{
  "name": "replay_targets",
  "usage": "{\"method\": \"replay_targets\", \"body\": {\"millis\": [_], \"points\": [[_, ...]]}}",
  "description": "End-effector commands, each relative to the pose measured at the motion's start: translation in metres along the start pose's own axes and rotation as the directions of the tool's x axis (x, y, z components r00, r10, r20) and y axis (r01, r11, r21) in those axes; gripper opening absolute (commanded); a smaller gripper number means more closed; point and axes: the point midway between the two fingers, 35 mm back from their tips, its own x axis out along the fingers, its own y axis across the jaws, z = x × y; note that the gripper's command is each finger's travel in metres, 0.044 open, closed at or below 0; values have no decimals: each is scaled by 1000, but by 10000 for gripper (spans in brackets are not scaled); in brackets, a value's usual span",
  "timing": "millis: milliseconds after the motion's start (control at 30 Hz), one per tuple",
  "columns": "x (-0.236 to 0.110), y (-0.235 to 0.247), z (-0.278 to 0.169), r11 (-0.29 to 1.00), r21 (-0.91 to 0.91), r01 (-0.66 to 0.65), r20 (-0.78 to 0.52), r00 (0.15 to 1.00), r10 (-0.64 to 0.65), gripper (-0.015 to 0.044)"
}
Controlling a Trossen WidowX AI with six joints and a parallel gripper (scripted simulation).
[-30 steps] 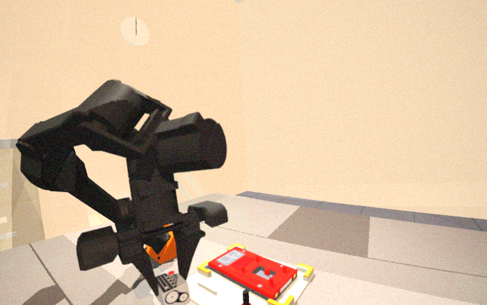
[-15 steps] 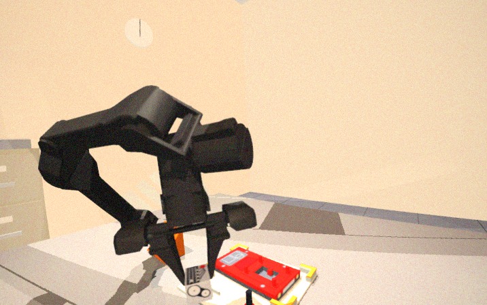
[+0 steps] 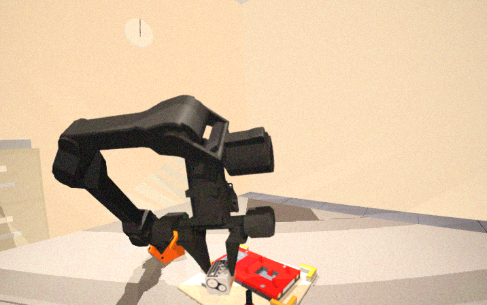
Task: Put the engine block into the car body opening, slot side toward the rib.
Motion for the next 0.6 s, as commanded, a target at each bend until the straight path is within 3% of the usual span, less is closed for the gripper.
{"method": "replay_targets", "body": {"millis": [0,567], "points": [[2,-5,10,996,95,-3,4,1000,2,0],[16,-25,49,822,569,-23,14,1000,18,0]]}}
